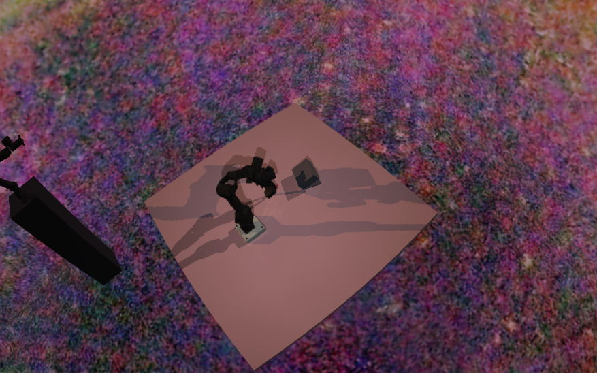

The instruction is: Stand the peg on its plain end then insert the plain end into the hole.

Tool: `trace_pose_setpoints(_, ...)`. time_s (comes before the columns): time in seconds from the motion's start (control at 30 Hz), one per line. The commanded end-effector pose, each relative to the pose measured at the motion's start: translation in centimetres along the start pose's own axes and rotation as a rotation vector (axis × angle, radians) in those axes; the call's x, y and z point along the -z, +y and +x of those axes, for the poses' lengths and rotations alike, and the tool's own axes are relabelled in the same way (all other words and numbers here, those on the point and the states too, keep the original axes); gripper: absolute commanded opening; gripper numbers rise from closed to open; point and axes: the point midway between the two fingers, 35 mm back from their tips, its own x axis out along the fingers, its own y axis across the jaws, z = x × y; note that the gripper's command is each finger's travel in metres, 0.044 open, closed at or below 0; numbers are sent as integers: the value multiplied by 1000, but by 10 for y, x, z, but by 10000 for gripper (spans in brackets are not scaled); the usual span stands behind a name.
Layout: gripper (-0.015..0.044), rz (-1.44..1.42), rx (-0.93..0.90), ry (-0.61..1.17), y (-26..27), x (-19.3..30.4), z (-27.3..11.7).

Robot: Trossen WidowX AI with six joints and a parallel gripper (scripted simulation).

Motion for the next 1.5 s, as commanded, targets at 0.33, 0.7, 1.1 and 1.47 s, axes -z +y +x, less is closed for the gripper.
trace_pose_setpoints(0.33,51,6,1,-121,-1,5,-8)
trace_pose_setpoints(0.7,51,6,1,-215,-1,10,-14)
trace_pose_setpoints(1.1,51,6,2,-318,-1,16,-20)
trace_pose_setpoints(1.47,51,6,2,-412,-1,22,-24)
